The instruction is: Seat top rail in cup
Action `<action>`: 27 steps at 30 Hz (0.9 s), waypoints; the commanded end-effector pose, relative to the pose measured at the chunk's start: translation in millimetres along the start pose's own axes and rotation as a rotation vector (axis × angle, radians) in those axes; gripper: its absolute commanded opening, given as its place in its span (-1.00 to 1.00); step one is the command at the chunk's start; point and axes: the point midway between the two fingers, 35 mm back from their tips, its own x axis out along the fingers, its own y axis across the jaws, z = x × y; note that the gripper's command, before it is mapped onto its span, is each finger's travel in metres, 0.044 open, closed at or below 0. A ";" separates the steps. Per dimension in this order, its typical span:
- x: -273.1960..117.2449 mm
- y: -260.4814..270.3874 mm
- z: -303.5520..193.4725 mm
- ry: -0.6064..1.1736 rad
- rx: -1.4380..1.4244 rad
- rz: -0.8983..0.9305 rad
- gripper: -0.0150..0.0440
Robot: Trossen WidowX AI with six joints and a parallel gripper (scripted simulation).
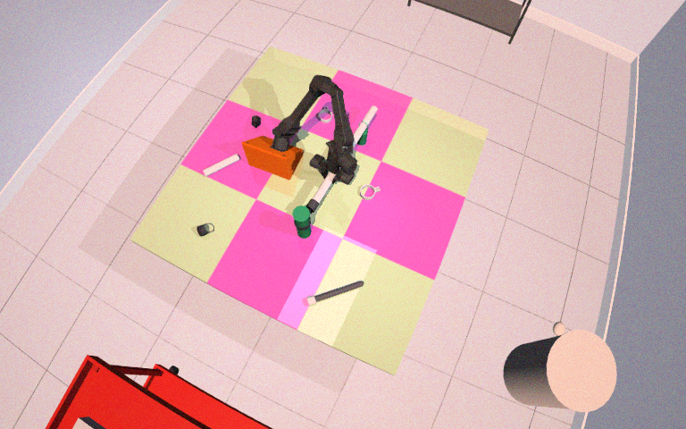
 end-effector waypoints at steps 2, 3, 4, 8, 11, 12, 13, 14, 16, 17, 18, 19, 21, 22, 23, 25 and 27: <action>-1.8 0.1 -6.1 0.018 0.001 -0.005 -0.49; -1.8 0.1 -6.1 0.018 0.001 -0.005 -0.49; -1.8 0.1 -6.1 0.018 0.001 -0.005 -0.49; -1.8 0.1 -6.1 0.018 0.001 -0.005 -0.49; -1.8 0.1 -6.1 0.018 0.001 -0.005 -0.49; -1.8 0.1 -6.1 0.018 0.001 -0.005 -0.49; -1.8 0.1 -6.1 0.018 0.001 -0.005 -0.49; -1.8 0.1 -6.1 0.018 0.001 -0.005 -0.49; -1.8 0.1 -6.1 0.018 0.001 -0.005 -0.49; -1.8 0.1 -6.1 0.018 0.001 -0.005 -0.49; -1.8 0.1 -6.1 0.018 0.001 -0.005 -0.49; -1.8 0.1 -6.1 0.018 0.001 -0.005 -0.49; -1.8 0.1 -6.1 0.018 0.001 -0.005 -0.49; -1.8 0.1 -6.1 0.018 0.001 -0.005 -0.49; -1.8 0.1 -6.1 0.018 0.001 -0.005 -0.49; -0.9 0.1 -3.1 0.009 0.001 -0.003 -0.49; 0.0 0.0 0.0 0.000 0.000 0.000 -0.49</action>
